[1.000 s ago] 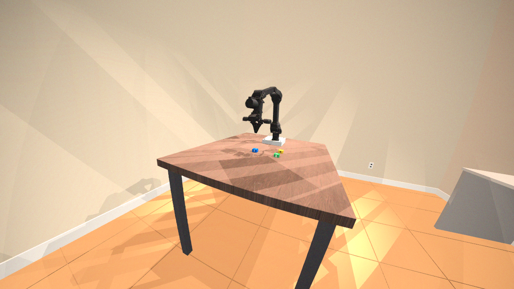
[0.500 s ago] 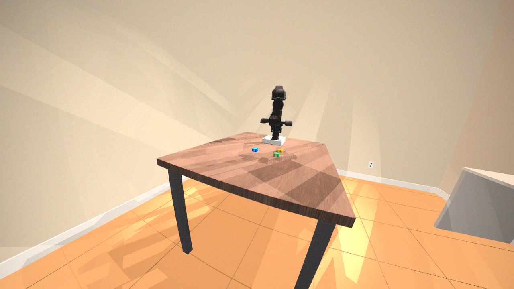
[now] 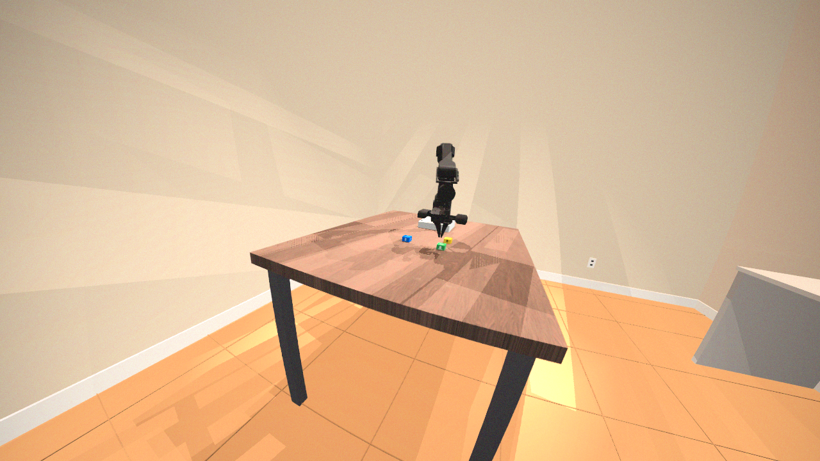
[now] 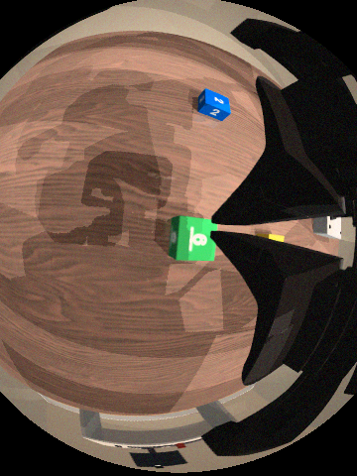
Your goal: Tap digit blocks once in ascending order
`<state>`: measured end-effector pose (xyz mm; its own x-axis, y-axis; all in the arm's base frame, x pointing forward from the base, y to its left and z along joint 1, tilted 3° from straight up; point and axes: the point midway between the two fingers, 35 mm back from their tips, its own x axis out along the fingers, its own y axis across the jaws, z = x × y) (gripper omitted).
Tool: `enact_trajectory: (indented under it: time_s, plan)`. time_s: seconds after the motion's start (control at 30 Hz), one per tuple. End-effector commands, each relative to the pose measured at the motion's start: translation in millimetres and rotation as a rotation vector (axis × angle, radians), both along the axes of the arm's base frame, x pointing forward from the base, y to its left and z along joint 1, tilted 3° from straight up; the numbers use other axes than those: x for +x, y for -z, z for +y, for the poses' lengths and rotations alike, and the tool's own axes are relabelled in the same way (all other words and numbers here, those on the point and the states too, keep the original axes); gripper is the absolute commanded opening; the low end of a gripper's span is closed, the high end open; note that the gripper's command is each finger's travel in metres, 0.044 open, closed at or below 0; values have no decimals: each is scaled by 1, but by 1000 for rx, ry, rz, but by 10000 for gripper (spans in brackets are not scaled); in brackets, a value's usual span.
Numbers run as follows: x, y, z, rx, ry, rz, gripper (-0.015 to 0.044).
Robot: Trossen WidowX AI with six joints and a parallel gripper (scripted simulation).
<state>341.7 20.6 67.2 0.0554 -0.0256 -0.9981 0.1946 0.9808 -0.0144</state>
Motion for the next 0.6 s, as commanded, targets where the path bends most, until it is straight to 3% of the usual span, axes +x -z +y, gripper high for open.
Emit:
enact_trajectory:
  time_s: [0.0, 0.57]
  plan:
    - [2, 4, 0, -2, 7, -18, 20]
    - [4, 30, -1, -2, 7, -18, 20]
